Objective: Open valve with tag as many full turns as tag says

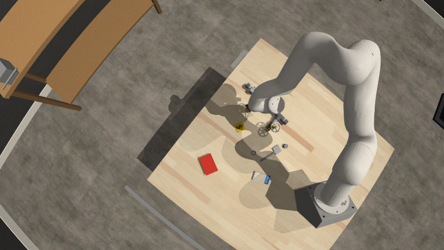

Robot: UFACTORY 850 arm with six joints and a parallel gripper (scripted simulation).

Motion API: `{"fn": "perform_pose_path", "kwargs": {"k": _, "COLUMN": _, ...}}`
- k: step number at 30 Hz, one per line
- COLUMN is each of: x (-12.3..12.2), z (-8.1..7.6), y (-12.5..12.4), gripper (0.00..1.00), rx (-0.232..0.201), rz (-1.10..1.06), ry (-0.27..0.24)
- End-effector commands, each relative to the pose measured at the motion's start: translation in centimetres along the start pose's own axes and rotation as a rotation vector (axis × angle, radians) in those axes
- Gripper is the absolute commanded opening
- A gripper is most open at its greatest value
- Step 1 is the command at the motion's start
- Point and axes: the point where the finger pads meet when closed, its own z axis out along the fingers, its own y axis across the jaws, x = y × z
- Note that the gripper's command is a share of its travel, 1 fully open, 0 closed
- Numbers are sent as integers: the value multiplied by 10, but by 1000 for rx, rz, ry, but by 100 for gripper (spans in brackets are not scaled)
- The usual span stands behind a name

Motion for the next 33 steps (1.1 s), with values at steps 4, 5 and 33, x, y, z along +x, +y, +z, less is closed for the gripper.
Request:
{"fn": "perform_pose_path", "kwargs": {"k": 4, "x": 0, "z": 0, "y": 0, "gripper": 0, "rx": -16, "rz": -426, "ry": -7}}
{"fn": "perform_pose_path", "kwargs": {"k": 5, "x": 0, "z": 0, "y": 0, "gripper": 0, "rx": -14, "rz": -477, "ry": -7}}
{"fn": "perform_pose_path", "kwargs": {"k": 33, "x": 0, "z": 0, "y": 0, "gripper": 0, "rx": 20, "rz": -1810, "ry": 4}}
